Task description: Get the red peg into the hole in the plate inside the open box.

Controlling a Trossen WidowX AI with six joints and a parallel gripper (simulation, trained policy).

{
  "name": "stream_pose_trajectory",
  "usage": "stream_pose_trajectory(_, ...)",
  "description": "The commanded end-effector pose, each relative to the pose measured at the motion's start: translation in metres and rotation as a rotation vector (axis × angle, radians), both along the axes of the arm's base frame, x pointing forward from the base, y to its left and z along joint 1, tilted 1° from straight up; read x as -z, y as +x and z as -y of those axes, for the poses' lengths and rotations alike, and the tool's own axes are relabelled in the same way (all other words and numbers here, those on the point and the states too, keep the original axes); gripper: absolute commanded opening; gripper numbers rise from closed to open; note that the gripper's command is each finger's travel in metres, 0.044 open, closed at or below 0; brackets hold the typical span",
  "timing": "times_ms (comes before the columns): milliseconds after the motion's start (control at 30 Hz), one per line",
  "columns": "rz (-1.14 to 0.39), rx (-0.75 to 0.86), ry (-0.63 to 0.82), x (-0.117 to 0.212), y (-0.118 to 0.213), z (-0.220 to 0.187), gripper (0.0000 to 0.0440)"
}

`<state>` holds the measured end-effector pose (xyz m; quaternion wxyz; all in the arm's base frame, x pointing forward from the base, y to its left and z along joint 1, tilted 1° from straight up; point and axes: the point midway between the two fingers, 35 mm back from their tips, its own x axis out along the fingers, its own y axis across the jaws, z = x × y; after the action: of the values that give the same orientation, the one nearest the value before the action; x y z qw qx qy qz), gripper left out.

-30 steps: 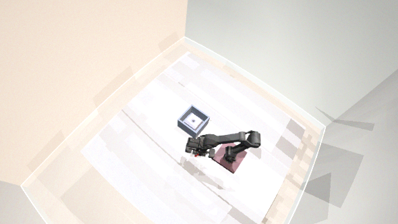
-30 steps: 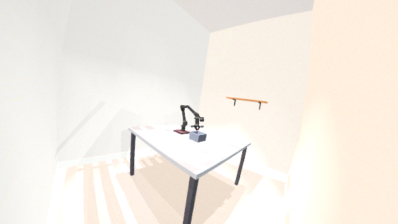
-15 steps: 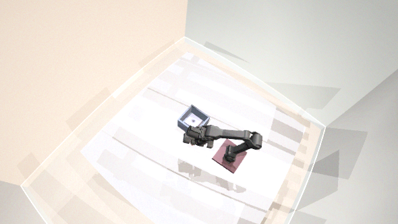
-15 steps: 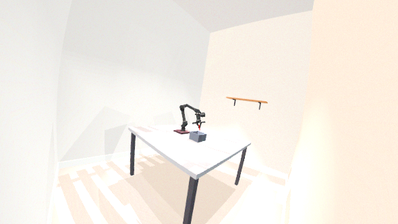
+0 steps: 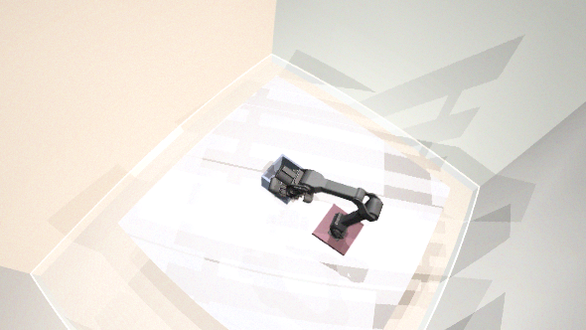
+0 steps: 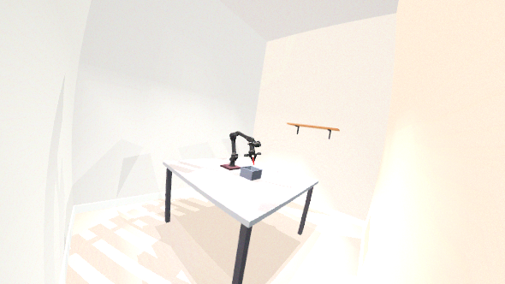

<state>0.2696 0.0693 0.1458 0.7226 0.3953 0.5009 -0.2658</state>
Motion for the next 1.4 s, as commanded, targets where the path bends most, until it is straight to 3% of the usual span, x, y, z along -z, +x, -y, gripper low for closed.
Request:
stream_pose_trajectory(0, 0.011, 0.018, -0.014, -0.002, 0.009, 0.011, 0.0)
stream_pose_trajectory(600, 0.016, 0.119, -0.046, 0.008, 0.051, 0.065, 0.0004)
stream_pose_trajectory(1100, -0.058, 0.13, -0.036, 0.042, 0.071, 0.084, 0.0013)
stream_pose_trajectory(1167, -0.073, 0.125, -0.04, 0.048, 0.073, 0.086, 0.003)
stream_pose_trajectory(1300, -0.097, 0.108, -0.052, 0.057, 0.076, 0.09, 0.0124)
stream_pose_trajectory(1367, -0.116, 0.098, -0.058, 0.06, 0.076, 0.091, 0.0141)
